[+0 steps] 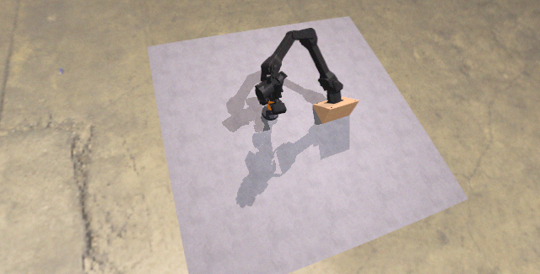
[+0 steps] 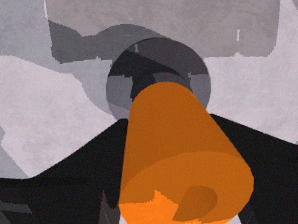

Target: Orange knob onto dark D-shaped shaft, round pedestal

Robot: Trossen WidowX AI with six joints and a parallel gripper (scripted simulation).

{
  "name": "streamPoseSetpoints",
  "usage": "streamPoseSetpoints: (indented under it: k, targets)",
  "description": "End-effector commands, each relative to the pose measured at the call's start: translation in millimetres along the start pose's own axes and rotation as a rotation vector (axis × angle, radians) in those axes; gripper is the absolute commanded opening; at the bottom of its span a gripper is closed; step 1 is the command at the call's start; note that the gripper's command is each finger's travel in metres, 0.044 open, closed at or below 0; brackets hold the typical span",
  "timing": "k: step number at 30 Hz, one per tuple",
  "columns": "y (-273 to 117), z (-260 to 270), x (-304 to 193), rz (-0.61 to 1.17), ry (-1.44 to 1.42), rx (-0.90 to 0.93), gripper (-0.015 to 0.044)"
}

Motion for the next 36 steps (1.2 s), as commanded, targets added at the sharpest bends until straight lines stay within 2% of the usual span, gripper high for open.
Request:
streamPoseSetpoints:
  k: [1, 15, 23, 36]
  targets:
    - [0.3, -0.4, 0.9, -0.005, -0.004, -0.005, 0.0000]
    - [-4.2, -1.8, -1.4, -0.005, -0.004, -0.005, 0.0000]
    - [-4.8, -1.2, -0.6, -0.005, -0.213, -0.005, 0.0000]
    - [-5.0, -1.9, 3.2, -0.005, -0.213, -0.005, 0.0000]
Point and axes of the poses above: the point midway between the two fingers, 35 mm back from their tips, its own y axis out along the fingers, its own z axis across the jaws, x = y × z, the point moved 1 cm from there along -y, back along the fingers, and after that the axes turned 1 degree about -y, right-handed, at the moved point
